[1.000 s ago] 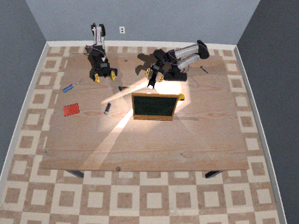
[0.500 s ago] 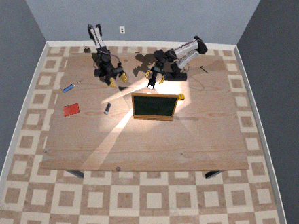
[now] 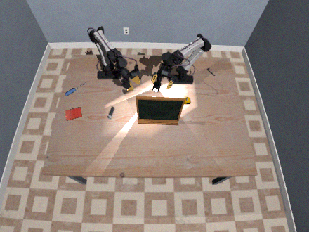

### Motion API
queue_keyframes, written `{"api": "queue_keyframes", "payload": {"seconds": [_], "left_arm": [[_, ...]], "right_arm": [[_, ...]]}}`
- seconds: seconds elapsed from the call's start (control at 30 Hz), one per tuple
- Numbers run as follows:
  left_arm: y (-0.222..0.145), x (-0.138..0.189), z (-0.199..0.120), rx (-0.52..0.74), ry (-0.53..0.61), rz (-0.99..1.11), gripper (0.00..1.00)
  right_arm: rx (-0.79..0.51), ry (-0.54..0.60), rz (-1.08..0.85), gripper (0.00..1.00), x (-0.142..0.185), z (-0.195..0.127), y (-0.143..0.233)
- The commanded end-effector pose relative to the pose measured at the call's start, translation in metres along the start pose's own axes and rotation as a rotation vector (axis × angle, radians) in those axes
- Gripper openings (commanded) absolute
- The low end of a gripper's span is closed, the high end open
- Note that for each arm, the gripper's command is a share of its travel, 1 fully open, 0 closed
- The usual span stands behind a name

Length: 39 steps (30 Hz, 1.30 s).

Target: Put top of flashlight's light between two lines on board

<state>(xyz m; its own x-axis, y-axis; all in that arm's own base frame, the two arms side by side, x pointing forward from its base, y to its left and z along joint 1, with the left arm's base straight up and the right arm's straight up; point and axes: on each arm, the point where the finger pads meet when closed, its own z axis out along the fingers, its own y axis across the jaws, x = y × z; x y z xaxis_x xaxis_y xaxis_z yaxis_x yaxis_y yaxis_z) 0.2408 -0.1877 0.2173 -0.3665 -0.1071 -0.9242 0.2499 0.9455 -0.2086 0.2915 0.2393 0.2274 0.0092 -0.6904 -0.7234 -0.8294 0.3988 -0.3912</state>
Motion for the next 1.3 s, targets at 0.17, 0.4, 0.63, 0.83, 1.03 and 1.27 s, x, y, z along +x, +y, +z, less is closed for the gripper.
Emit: {"api": "queue_keyframes", "payload": {"seconds": [0.17,0.4,0.63,0.83,1.03,1.27], "left_arm": [[0.005,-0.036,0.013,0.013,-0.036,0.01,1.0],[0.02,-0.065,0.021,-0.016,-0.075,0.008,1.0],[0.041,-0.096,0.028,-0.049,-0.113,0.023,1.0],[0.056,-0.108,0.031,-0.078,-0.114,0.037,1.0],[0.076,-0.148,0.031,-0.101,-0.202,0.052,1.0],[0.102,-0.175,0.029,-0.145,-0.242,0.082,1.0]], "right_arm": [[-0.149,0.081,-0.176,0.95,-0.01,0.015,0.046],[-0.276,0.121,-0.309,0.95,-0.013,0.024,0.09],[-0.42,0.173,-0.485,0.95,-0.012,0.027,0.141],[-0.498,0.197,-0.586,0.95,-0.011,0.025,0.17],[-0.625,0.234,-0.762,0.95,-0.005,0.019,0.214],[-0.758,0.285,-0.948,0.95,-0.021,0.021,0.257]]}}
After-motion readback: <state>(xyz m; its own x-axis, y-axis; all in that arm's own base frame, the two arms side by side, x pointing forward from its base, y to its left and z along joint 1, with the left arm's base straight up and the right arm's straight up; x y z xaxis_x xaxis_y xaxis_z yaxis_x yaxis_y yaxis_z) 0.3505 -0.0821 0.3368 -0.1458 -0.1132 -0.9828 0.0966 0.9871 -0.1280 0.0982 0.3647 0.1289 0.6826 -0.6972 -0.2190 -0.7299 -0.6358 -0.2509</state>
